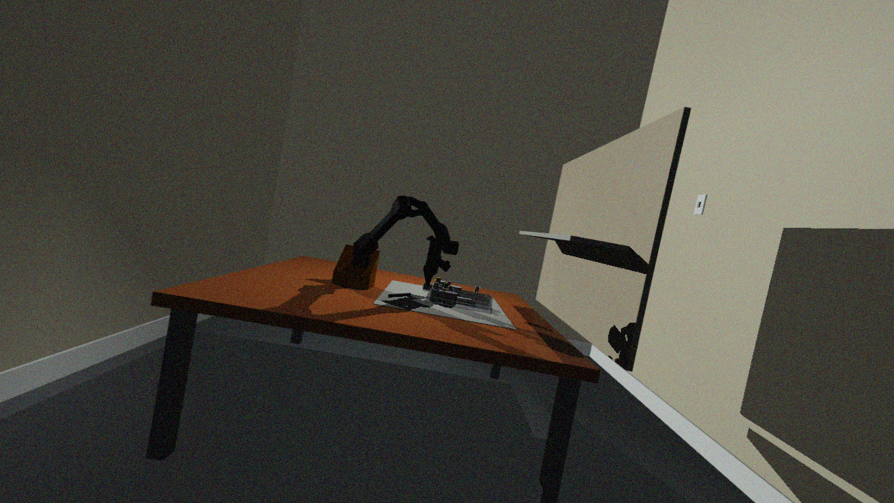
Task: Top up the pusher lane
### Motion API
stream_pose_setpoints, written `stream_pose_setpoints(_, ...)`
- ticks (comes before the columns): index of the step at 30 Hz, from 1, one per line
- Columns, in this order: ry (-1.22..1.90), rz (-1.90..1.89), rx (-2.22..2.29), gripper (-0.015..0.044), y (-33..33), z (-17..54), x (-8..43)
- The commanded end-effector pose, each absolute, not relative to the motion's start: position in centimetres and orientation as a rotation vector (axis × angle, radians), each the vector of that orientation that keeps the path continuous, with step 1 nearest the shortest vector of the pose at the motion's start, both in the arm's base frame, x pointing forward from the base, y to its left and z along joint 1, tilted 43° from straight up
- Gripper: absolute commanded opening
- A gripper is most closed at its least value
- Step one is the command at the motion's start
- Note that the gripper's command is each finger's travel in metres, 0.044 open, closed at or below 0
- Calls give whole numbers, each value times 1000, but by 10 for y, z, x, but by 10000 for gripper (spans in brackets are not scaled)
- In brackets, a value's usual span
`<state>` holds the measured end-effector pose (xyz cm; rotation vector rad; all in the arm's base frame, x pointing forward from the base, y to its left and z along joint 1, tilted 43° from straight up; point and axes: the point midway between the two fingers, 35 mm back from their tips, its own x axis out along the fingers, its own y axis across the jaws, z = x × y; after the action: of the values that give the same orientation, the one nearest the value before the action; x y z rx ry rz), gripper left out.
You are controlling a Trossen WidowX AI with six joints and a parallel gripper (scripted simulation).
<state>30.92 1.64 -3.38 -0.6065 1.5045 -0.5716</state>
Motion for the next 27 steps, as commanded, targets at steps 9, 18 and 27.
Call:
stream_pose_setpoints(9,1478,-574,-595,0,18,-31,322)
stream_pose_setpoints(18,1477,-574,-595,0,18,-31,325)
stream_pose_setpoints(27,1477,-574,-595,0,18,-31,329)
